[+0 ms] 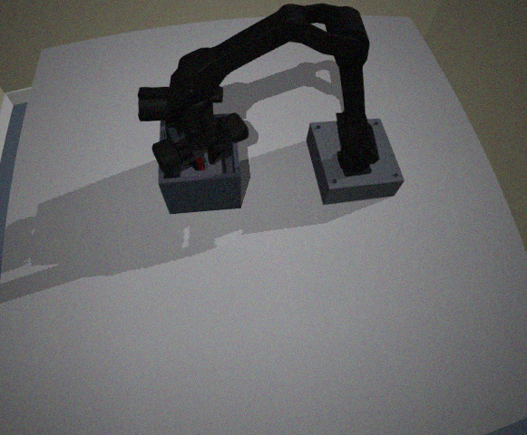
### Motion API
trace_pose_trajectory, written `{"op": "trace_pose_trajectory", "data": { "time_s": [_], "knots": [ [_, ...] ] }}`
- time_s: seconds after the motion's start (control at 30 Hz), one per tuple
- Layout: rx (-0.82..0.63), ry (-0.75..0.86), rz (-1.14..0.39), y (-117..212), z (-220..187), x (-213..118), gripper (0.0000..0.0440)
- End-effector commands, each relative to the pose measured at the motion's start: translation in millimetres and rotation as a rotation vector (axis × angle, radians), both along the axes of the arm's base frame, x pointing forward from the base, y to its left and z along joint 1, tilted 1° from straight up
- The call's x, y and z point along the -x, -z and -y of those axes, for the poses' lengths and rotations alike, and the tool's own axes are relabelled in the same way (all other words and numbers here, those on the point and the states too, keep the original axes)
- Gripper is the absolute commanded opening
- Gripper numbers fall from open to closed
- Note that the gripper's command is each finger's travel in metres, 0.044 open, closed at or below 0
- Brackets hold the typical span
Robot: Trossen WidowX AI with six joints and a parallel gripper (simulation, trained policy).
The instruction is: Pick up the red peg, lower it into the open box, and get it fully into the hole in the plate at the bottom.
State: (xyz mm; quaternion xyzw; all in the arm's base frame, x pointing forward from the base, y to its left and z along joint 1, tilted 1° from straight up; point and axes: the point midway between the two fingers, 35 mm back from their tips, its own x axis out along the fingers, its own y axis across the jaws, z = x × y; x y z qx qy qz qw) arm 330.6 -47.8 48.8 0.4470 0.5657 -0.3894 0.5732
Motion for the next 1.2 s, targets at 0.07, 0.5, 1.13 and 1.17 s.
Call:
{"op": "trace_pose_trajectory", "data": {
  "time_s": [0.07, 0.5, 1.13, 1.17],
  "knots": [
    [-0.059, 0.017, 0.005, -10.3, 2.8, -4.3, 0.017],
    [-0.185, 0.049, 0.038, -37.3, 8.9, -12.9, 0.0213],
    [-0.267, 0.048, 0.146, -70.9, 27.5, -32.5, 0.016],
    [-0.27, 0.045, 0.152, -72.1, 28.3, -33.6, 0.0158]
  ]
}}
